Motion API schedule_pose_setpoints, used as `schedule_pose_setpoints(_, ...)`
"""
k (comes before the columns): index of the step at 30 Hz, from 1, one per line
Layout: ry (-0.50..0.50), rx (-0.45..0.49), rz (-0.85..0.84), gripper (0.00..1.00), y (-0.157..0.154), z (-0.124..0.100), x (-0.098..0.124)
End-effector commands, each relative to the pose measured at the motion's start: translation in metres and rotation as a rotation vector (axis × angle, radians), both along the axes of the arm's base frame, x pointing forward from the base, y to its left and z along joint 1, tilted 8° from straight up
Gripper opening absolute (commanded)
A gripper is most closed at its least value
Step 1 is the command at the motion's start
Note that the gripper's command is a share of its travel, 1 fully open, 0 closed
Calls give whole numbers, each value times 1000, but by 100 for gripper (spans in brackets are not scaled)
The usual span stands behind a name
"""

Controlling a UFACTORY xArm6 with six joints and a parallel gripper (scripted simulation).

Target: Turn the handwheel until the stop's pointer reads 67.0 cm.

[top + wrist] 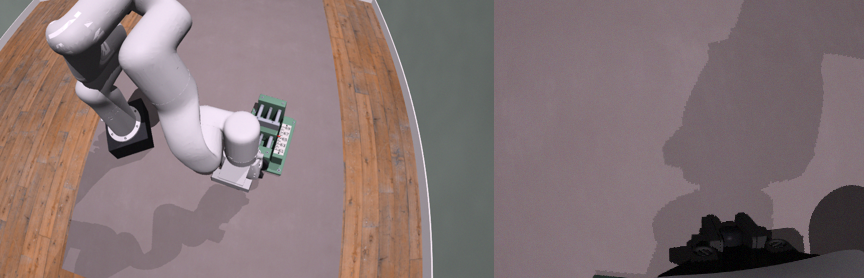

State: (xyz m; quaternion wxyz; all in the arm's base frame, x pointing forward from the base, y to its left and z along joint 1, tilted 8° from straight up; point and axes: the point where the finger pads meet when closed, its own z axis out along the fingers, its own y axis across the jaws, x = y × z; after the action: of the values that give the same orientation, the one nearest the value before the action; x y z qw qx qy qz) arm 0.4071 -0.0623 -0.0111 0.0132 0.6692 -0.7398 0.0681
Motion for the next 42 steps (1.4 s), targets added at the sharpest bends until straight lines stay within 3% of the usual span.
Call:
schedule_pose_setpoints(1,-1,0,0,6,-1,-1,4)
schedule_pose_setpoints(26,-1,0,0,6,-3,6,39)
schedule_pose_setpoints(42,-1,0,0,6,-1,40,47)
